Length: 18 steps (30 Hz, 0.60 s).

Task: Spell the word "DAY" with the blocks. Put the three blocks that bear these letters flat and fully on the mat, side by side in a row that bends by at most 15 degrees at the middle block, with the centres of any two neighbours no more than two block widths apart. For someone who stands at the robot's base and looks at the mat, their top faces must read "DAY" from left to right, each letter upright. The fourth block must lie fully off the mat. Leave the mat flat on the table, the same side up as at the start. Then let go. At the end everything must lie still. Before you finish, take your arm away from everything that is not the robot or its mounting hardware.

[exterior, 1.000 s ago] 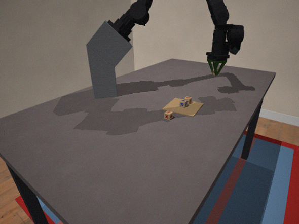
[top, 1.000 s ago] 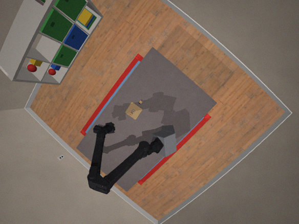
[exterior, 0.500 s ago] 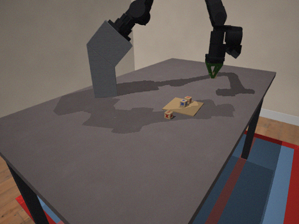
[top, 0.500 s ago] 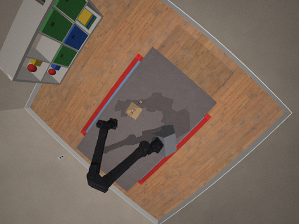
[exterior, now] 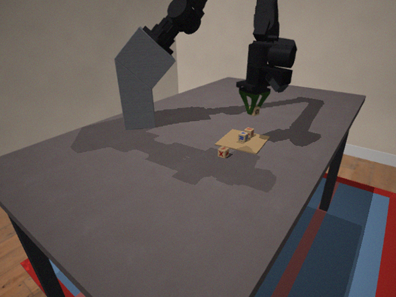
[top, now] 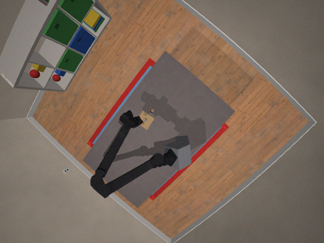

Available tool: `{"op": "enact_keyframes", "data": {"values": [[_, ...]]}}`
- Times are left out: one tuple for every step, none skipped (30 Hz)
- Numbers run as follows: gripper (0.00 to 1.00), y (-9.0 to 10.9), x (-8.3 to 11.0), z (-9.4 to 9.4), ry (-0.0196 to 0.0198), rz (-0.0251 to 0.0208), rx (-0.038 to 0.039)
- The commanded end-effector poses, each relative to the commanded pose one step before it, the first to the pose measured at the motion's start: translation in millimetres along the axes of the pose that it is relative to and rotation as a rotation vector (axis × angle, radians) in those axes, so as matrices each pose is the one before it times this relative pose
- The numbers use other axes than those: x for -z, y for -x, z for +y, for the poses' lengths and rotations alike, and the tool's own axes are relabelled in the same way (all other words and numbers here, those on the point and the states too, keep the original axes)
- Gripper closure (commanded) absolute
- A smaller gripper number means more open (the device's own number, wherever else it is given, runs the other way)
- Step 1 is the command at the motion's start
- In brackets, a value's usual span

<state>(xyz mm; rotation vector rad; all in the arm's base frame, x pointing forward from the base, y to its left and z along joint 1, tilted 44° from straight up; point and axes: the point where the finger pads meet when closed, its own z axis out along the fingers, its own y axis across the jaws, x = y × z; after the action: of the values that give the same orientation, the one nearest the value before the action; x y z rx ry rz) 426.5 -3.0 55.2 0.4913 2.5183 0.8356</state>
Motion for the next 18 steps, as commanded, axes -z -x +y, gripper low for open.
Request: {"op": "enact_keyframes", "data": {"values": [[0.8, 2.58, 1.68, -22.82, -0.00269, -0.02089, -0.21302], [0.8, 0.0, 0.0, 0.0, 0.0, 0.0, 0.0], [0.8, -2.27, 3.11, 10.01, -0.00353, -0.00002, -0.1619], [0.8, 10.5, 7.58, -14.16, -0.00029, -0.00532, -0.05546], [0.8, 1.19, -0.07, -7.23, 0.00306, 0.0061, -0.0518], [0.8, -0.63, -5.63, -13.18, 0.00079, 0.00782, -0.04608], [0.8, 1.31, 0.92, -3.9, 0.00681, 0.00161, -0.04372], [0.8, 1.14, 0.77, -3.05, 0.00582, 0.00049, -0.04491], [0.8, 0.95, 0.6, -2.27, 0.00454, -0.0005, -0.04676], [0.8, 1.42, 6.29, 6.33, 0.00912, -0.00443, -0.0483], [0.8, -6.08, -2.7, 3.92, 0.00147, 0.00168, -0.05163], [0.8, -3.29, -2.21, 0.74, -0.00143, -0.00063, -0.05367], [0.8, 0.14, 0.06, -0.19, -0.00017, -0.00261, -0.05167], [0.8, 0.02, 0.01, -0.03, -0.00005, -0.00146, -0.04877], [0.8, 0.0, 0.0, 0.0, 0.00044, -0.00159, -0.04754], [0.8, 0.0, 0.0, 0.0, 0.00074, -0.00227, -0.04804], [0.8, 0.0, 0.0, 0.0, 0.00121, -0.00275, -0.04783], [0.8, 0.0, 0.0, 0.0, 0.0, 0.0, 0.0]]}}
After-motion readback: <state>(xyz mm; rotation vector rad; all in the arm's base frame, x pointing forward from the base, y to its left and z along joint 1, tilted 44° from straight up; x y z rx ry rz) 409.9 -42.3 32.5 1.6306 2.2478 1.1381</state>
